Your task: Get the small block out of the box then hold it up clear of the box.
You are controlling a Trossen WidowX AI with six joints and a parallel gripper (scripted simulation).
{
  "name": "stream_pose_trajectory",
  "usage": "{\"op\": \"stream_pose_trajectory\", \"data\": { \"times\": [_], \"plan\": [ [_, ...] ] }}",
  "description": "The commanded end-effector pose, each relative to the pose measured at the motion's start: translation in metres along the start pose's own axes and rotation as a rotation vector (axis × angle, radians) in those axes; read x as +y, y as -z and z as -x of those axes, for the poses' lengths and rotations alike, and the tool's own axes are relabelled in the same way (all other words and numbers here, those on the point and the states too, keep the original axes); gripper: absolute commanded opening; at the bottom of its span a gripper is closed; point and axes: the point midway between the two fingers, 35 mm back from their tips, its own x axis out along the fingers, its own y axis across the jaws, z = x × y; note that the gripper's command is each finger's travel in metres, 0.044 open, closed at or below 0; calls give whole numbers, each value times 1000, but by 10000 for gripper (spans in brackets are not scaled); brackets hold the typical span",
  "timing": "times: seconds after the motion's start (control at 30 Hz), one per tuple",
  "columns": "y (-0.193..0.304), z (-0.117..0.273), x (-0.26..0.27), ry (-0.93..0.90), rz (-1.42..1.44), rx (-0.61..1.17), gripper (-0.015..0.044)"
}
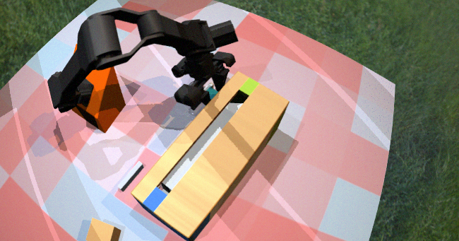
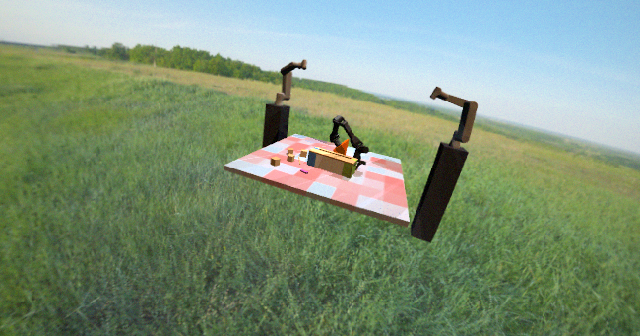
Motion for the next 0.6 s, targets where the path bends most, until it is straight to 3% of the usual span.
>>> {"op": "stream_pose_trajectory", "data": {
  "times": [0.0,0.1,0.27,0.57],
  "plan": [
    [-1,-1,1,-3,5,2,154],
    [-1,-1,1,-3,5,2,75],
    [5,8,-5,25,-27,9,0],
    [23,53,-1,3,-1,0,0]
  ]
}}
